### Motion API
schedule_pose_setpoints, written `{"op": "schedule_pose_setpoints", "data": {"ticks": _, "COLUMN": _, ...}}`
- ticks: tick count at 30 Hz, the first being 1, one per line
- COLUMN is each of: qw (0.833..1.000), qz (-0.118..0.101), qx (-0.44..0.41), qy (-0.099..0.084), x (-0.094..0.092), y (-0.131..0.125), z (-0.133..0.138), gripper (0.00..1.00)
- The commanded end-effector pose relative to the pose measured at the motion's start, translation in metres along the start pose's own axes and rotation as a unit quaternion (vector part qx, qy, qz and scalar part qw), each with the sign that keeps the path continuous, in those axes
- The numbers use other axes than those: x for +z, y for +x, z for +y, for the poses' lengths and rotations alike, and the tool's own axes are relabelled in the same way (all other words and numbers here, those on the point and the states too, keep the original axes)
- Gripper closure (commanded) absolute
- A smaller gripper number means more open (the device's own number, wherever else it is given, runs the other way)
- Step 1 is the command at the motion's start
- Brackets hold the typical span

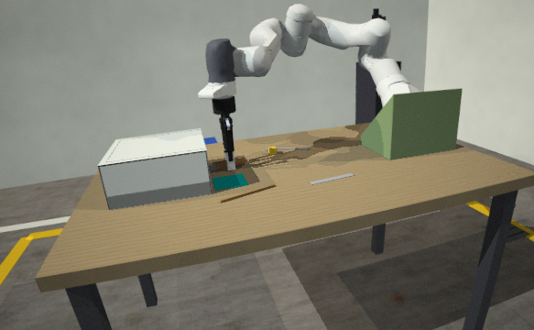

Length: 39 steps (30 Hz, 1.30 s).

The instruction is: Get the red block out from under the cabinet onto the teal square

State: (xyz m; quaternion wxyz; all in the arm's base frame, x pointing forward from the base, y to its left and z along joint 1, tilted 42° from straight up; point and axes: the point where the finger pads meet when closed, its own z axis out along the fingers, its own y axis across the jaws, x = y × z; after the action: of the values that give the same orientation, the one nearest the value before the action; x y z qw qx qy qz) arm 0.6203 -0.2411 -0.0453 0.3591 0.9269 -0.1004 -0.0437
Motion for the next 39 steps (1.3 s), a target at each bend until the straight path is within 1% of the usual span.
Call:
{"op": "schedule_pose_setpoints", "data": {"ticks": 1, "qw": 1.0, "qz": 0.001, "qx": -0.001, "qy": 0.001, "x": -0.002, "y": 0.0, "z": -0.01, "gripper": 1.0}}
{"op": "schedule_pose_setpoints", "data": {"ticks": 3, "qw": 1.0, "qz": 0.001, "qx": -0.001, "qy": 0.001, "x": -0.002, "y": 0.0, "z": -0.012, "gripper": 1.0}}
{"op": "schedule_pose_setpoints", "data": {"ticks": 17, "qw": 1.0, "qz": 0.001, "qx": -0.002, "qy": 0.001, "x": -0.002, "y": 0.0, "z": -0.053, "gripper": 1.0}}
{"op": "schedule_pose_setpoints", "data": {"ticks": 19, "qw": 1.0, "qz": 0.001, "qx": -0.002, "qy": 0.001, "x": -0.002, "y": 0.0, "z": -0.053, "gripper": 1.0}}
{"op": "schedule_pose_setpoints", "data": {"ticks": 28, "qw": 1.0, "qz": 0.001, "qx": -0.002, "qy": 0.001, "x": -0.003, "y": 0.0, "z": -0.068, "gripper": 1.0}}
{"op": "schedule_pose_setpoints", "data": {"ticks": 39, "qw": 1.0, "qz": 0.001, "qx": -0.002, "qy": 0.001, "x": -0.003, "y": 0.0, "z": -0.071, "gripper": 1.0}}
